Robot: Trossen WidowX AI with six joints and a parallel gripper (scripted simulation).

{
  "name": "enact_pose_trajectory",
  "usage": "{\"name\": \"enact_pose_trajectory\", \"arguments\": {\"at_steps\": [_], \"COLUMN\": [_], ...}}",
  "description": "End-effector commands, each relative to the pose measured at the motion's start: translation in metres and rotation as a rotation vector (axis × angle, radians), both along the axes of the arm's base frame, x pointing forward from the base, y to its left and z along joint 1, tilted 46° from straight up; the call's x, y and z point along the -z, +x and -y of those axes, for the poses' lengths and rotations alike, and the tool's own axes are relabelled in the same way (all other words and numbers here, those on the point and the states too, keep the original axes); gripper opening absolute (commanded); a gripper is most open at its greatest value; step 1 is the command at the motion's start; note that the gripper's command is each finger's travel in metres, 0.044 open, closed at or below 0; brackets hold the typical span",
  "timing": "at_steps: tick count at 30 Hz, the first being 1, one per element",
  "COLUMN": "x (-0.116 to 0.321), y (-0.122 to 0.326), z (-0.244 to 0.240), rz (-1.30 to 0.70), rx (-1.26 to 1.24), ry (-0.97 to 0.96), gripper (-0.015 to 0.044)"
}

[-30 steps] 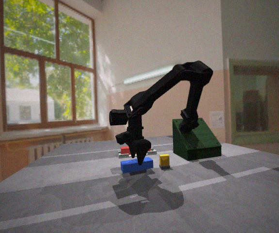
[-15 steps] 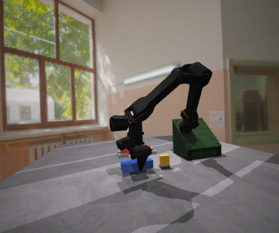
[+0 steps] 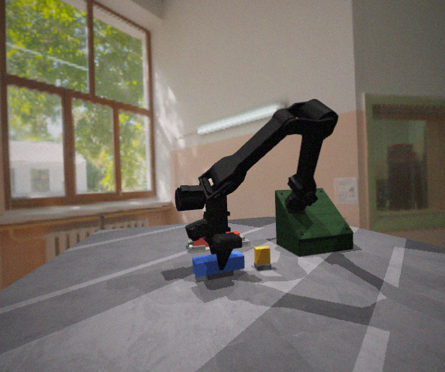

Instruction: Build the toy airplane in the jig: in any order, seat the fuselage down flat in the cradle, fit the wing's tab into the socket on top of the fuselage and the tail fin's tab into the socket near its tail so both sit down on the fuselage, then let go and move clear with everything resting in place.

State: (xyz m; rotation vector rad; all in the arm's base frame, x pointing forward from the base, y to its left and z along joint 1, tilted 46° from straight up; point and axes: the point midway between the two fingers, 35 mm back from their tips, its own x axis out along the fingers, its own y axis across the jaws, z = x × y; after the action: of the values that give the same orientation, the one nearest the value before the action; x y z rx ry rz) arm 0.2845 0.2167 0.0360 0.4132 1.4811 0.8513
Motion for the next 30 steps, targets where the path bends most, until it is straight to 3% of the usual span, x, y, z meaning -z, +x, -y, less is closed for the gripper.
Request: {"name": "enact_pose_trajectory", "arguments": {"at_steps": [1,5,30], "x": [0.001,-0.002,-0.047], "y": [0.000,0.001,0.016], "z": [0.000,0.002,0.052], "rz": [-0.002,-0.001,0.004], "rx": [0.002,-0.002,-0.006], "ry": [-0.002,-0.003,-0.018], "gripper": [0.0105,0.0000,0.0000]}}
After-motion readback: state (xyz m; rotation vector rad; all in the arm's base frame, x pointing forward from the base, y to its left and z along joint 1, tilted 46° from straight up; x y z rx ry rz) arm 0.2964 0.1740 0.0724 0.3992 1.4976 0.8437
